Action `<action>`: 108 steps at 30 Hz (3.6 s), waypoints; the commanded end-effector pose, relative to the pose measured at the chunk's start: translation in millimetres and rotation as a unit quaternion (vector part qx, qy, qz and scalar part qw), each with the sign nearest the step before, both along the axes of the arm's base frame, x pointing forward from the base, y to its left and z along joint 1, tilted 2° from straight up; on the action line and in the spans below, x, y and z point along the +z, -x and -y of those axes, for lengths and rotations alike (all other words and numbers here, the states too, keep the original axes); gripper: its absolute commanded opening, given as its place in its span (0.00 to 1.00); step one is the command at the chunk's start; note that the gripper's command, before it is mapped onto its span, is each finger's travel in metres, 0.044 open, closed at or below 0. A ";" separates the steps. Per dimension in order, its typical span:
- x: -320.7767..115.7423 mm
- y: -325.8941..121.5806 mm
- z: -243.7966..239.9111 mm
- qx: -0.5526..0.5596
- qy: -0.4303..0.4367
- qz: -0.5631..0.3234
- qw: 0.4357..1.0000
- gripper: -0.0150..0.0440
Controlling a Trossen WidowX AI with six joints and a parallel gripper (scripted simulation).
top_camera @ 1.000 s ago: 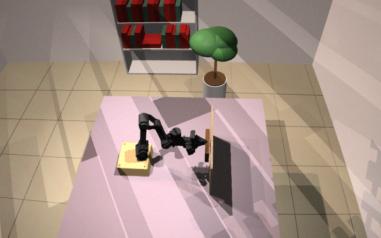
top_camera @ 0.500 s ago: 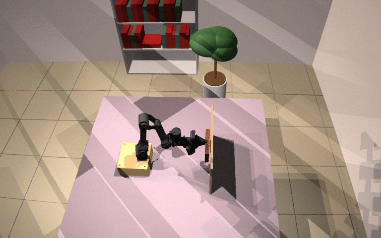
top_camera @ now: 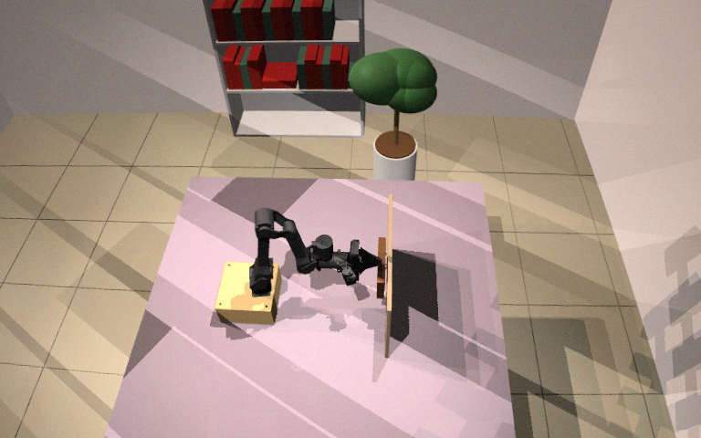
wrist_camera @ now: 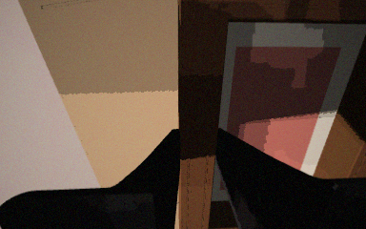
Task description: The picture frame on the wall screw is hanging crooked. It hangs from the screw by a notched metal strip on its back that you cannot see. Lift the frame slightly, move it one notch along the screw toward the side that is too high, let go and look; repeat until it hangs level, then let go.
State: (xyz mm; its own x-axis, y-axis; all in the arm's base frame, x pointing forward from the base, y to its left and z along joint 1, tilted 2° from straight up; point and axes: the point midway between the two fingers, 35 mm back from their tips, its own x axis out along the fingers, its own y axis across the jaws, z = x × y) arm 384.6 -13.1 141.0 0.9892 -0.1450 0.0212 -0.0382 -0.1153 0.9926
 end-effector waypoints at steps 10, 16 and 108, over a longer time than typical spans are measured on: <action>2.9 -0.5 -1.2 0.001 -0.002 0.005 1.000 0.25; 4.0 -0.5 -1.7 0.001 -0.002 0.005 1.000 0.25; -8.4 -2.0 -9.2 0.002 0.000 0.004 1.000 0.25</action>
State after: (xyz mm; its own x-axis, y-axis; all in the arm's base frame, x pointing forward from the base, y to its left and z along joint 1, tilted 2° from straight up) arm 386.6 -4.3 131.8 0.9895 -0.1425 0.0257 -0.0426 -0.1166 0.9923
